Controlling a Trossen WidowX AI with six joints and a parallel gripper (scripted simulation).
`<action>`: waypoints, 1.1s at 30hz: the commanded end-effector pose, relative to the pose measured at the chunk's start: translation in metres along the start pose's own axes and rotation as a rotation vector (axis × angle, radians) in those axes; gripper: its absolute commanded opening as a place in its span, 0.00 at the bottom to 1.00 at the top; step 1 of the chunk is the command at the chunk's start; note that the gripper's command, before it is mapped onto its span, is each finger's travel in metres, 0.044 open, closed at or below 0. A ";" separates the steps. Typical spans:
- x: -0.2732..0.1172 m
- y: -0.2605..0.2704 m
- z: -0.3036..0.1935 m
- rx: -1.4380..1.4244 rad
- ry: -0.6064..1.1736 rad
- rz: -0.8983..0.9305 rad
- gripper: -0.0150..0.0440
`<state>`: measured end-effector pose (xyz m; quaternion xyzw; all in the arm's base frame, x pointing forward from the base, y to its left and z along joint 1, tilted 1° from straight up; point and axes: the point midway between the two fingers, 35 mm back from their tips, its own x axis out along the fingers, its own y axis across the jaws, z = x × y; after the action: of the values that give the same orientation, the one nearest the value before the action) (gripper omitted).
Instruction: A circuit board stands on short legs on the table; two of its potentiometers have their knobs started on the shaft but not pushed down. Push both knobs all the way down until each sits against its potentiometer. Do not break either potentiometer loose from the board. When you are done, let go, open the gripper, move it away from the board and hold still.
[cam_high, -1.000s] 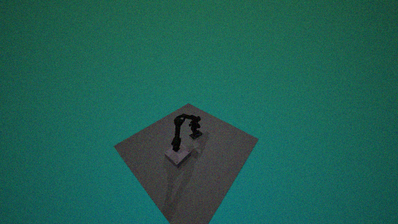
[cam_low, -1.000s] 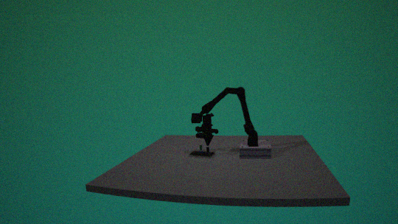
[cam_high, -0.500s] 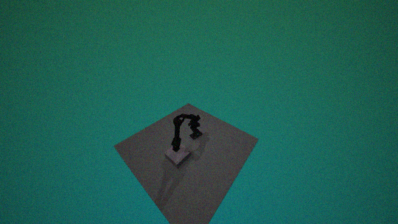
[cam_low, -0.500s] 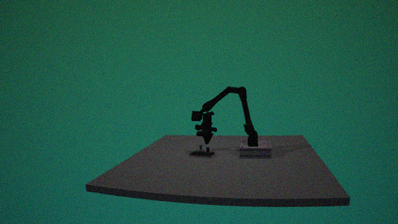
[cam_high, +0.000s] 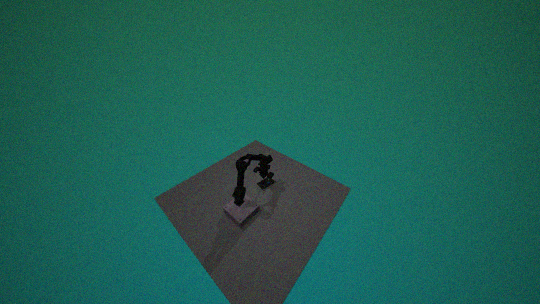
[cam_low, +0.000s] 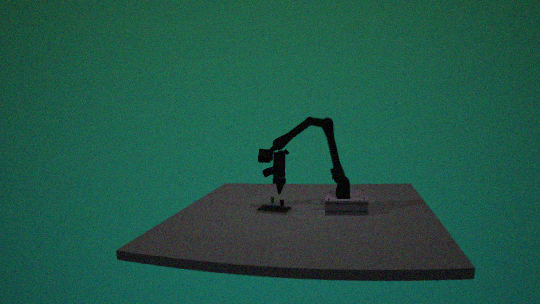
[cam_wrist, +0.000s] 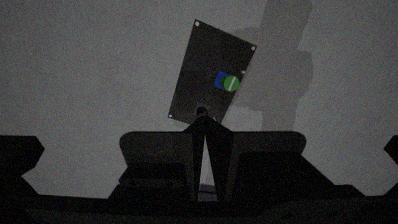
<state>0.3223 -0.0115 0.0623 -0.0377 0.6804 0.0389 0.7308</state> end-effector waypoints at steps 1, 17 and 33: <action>-0.001 -0.003 0.003 -0.136 0.003 -0.001 0.25; -0.006 -0.009 0.012 -0.688 0.009 0.004 0.25; -0.011 -0.016 0.020 -1.240 0.013 0.012 0.25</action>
<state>0.3407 -0.0244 0.0740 -0.4228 0.5569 0.4016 0.5914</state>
